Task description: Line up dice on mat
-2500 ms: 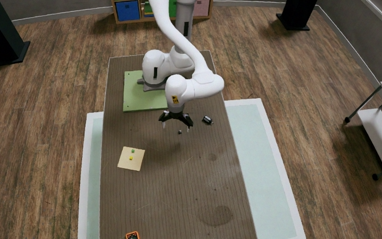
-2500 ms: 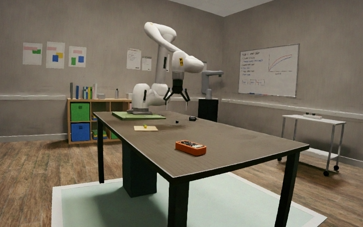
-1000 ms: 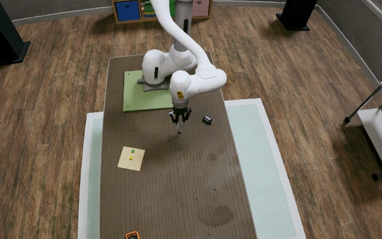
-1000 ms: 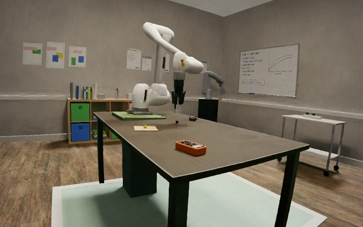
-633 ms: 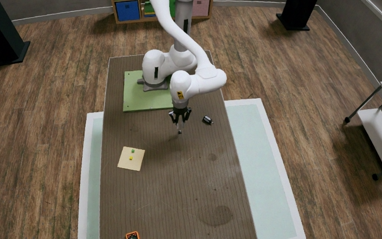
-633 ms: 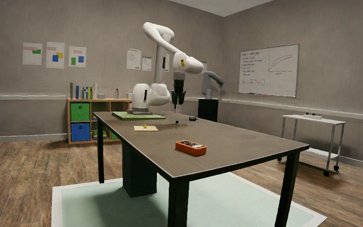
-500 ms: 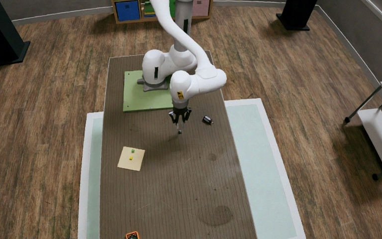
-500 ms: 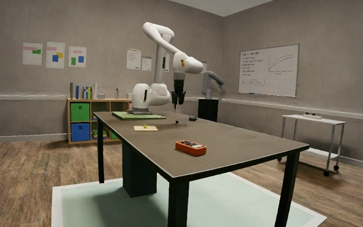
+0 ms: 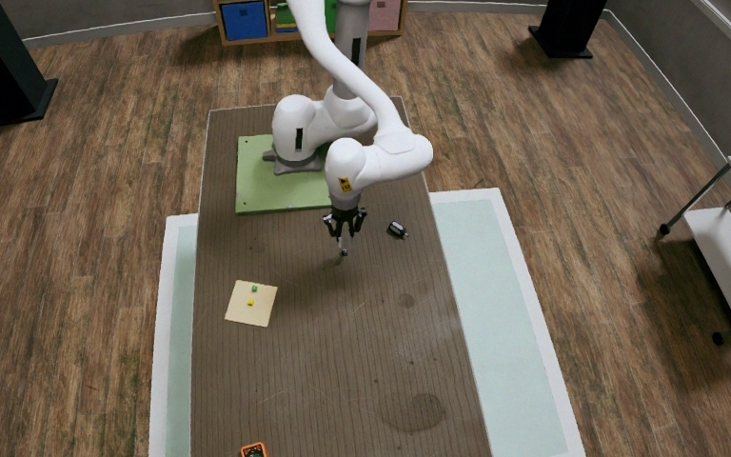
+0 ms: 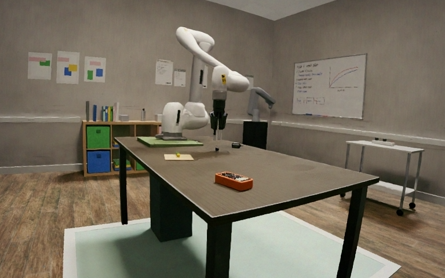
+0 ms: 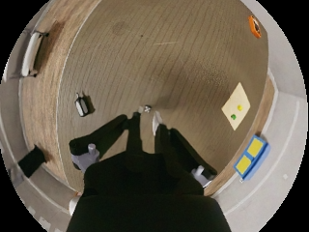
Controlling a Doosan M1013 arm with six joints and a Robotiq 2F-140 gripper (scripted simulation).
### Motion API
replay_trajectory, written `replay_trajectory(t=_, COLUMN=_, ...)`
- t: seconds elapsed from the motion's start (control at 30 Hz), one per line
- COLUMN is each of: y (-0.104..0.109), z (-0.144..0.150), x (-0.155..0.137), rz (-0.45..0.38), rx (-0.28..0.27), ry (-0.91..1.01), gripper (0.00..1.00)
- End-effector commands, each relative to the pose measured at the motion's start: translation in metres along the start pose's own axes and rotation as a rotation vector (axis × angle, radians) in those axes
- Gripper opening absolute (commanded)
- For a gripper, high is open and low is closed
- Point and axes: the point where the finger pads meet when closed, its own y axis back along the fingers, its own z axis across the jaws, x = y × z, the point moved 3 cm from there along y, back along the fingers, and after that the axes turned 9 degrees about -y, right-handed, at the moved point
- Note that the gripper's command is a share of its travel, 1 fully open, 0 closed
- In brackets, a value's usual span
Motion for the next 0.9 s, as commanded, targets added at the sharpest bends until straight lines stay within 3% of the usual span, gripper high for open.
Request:
replay_trajectory(t=0.0, y=-0.003, z=0.0, x=0.0, rz=0.001, rx=0.001, ry=0.0, gripper=0.27)
replay_trajectory(t=0.87, y=-0.036, z=-0.001, x=0.0, rz=0.001, rx=0.001, ry=0.0, gripper=0.27)
